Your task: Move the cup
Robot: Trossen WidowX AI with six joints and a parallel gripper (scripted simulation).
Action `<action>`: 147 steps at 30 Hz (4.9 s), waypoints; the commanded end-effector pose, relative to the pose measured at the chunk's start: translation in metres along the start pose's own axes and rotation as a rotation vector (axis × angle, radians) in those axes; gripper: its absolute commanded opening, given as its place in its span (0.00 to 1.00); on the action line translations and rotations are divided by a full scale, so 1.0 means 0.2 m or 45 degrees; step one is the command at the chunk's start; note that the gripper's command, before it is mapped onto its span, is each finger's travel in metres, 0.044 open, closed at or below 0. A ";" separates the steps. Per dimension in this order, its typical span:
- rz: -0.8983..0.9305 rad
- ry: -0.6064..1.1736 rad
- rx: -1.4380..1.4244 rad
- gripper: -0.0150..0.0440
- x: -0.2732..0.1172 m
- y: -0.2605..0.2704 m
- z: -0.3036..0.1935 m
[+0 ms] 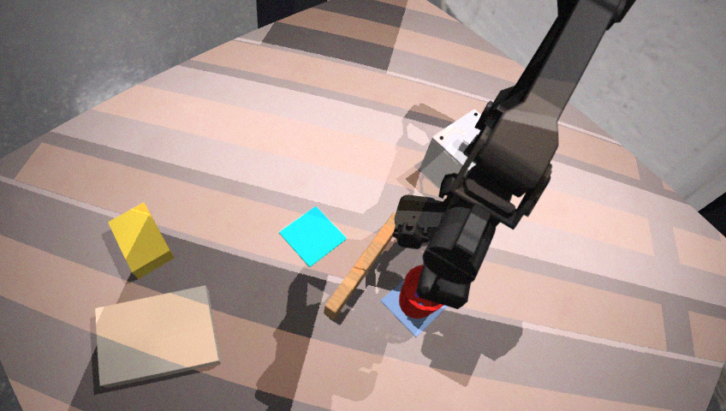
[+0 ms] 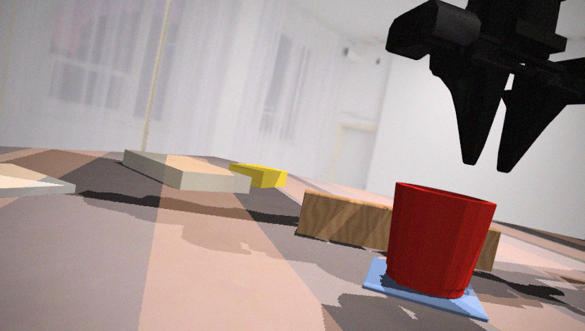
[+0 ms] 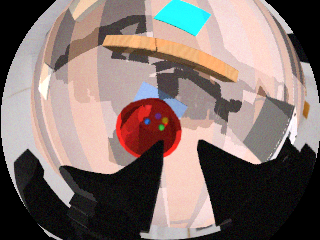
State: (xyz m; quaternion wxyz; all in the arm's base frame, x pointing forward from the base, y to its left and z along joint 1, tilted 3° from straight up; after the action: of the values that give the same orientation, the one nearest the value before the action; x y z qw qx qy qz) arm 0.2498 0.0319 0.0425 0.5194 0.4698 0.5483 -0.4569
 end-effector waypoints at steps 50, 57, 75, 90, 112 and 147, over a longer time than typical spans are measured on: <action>0.004 0.000 0.003 0.32 0.31 0.01 0.00; 0.004 0.000 0.003 0.25 0.31 0.01 0.00; 0.000 0.004 0.008 0.25 0.03 0.01 0.00; -0.008 0.001 0.015 0.25 -0.03 -0.02 0.01; -0.006 0.001 0.013 0.25 -0.03 -0.02 0.06; -0.003 -0.004 0.010 0.25 -0.03 -0.04 0.39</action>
State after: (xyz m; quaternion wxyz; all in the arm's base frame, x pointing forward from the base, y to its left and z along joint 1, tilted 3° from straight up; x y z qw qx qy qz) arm 0.2500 -0.0405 0.0447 0.5146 0.4717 0.5477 -0.4613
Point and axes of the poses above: the point midway between the two fingers, 35 mm back from their tips, its own x axis out along the fingers, its own y axis across the jaws, z = x × y, the point moved 1 cm from there along -x, back along the fingers, and after that the axes turned 11 degrees about x, right-handed, at the moved point
